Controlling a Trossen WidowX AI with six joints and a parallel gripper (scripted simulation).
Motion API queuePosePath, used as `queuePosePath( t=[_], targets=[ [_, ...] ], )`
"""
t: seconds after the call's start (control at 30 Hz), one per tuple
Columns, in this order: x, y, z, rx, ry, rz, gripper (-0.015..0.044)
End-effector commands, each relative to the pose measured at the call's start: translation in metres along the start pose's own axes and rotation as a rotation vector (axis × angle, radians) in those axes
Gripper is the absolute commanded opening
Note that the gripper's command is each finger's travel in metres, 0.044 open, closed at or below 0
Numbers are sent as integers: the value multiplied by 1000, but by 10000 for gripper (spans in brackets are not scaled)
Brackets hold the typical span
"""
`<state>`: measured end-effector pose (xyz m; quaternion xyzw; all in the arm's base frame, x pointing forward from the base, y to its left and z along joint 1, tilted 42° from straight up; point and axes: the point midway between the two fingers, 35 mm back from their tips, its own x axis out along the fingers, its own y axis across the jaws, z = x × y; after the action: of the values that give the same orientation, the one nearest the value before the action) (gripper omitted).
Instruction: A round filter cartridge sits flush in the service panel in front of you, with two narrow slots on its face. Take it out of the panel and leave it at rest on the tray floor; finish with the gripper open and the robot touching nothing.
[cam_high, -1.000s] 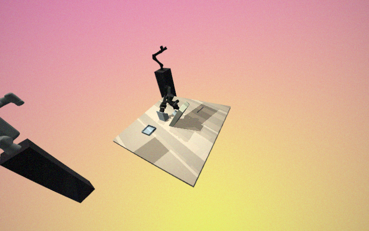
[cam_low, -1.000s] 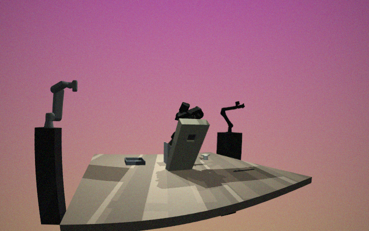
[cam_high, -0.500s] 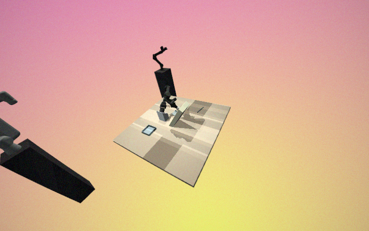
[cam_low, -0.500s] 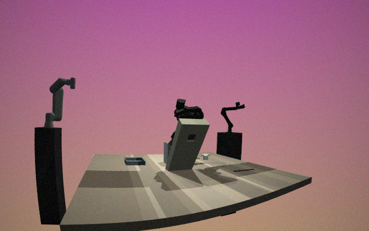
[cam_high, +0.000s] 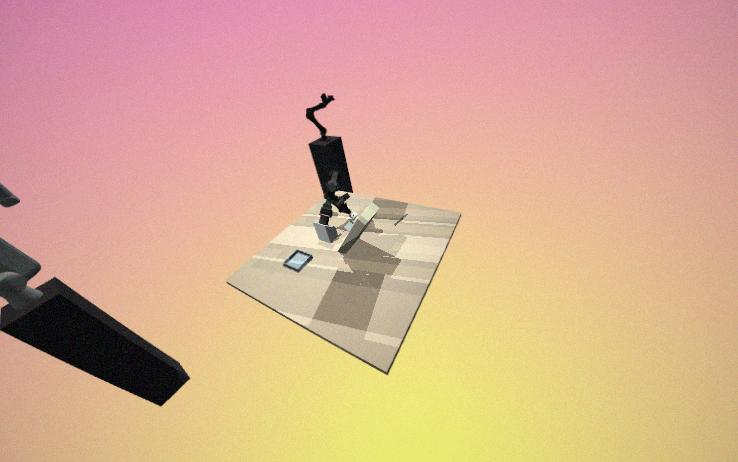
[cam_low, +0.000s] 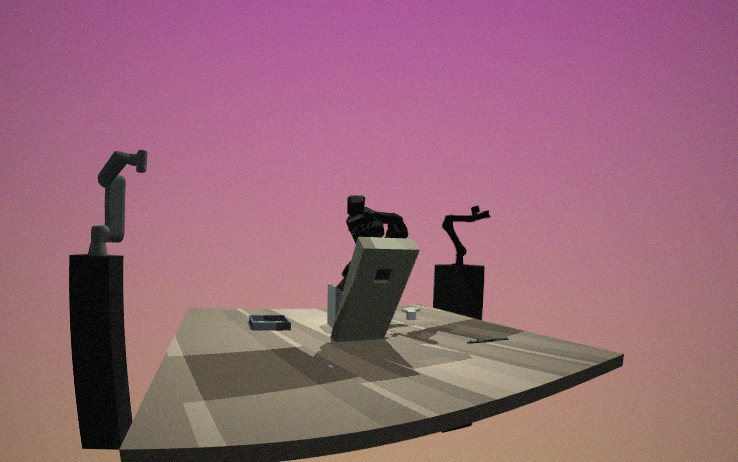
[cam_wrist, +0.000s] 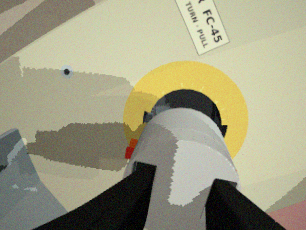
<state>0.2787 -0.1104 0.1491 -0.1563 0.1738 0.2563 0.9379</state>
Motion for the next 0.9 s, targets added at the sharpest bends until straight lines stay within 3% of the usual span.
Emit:
queuePosePath(
  t=[0.0, 0.7, 0.87],
  targets=[
    [0, 7, -3, -5, -6, -3, 0],
    [8, 64, -37, -4, -6, -3, 0],
    [8, 57, -35, 1, -1, 0, 115]
  ],
)
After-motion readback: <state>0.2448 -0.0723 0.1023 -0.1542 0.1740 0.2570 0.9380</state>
